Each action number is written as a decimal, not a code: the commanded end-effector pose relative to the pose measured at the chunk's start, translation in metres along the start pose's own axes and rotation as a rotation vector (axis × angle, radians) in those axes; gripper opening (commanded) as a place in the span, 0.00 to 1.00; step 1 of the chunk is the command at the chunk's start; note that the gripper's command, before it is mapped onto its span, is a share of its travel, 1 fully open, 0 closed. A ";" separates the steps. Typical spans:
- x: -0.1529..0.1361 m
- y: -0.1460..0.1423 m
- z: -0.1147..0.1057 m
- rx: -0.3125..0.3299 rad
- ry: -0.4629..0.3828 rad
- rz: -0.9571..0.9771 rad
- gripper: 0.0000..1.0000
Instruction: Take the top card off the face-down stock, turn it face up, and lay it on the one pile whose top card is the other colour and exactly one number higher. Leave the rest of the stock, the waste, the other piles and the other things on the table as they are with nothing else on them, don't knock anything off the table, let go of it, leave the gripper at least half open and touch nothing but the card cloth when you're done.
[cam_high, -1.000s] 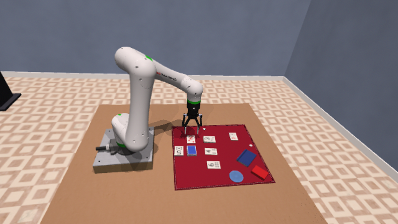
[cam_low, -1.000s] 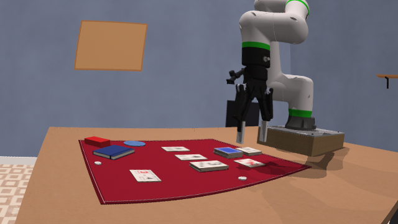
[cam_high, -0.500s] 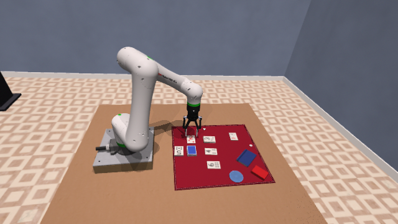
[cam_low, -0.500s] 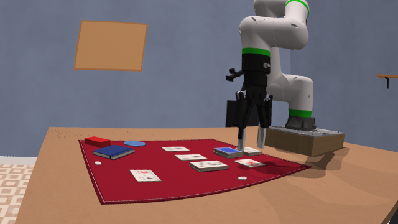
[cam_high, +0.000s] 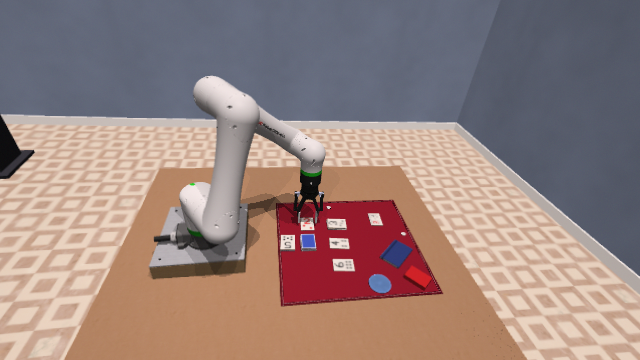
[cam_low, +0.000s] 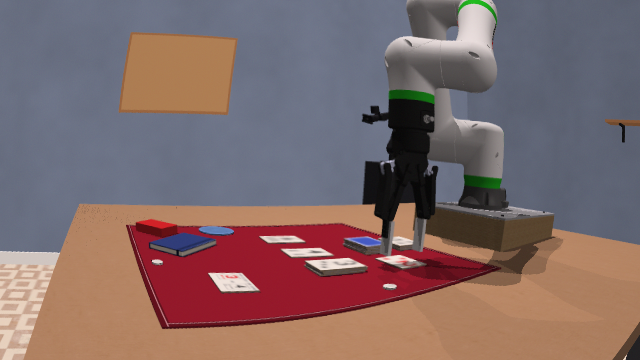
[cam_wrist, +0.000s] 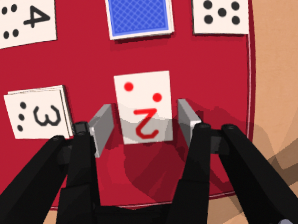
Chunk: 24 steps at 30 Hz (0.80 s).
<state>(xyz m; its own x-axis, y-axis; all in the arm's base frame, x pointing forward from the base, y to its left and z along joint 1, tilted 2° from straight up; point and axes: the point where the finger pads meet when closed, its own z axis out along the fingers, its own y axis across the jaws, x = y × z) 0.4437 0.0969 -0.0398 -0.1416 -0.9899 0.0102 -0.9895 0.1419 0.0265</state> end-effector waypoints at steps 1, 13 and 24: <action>0.000 0.000 0.002 0.001 0.000 0.000 0.50; 0.000 0.000 0.006 0.001 0.000 0.000 0.50; 0.000 0.000 0.006 0.001 0.000 0.000 0.50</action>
<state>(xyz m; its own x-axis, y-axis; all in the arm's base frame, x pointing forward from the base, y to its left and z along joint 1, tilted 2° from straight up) 0.4436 0.0969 -0.0461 -0.1417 -0.9899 0.0102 -0.9895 0.1419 0.0264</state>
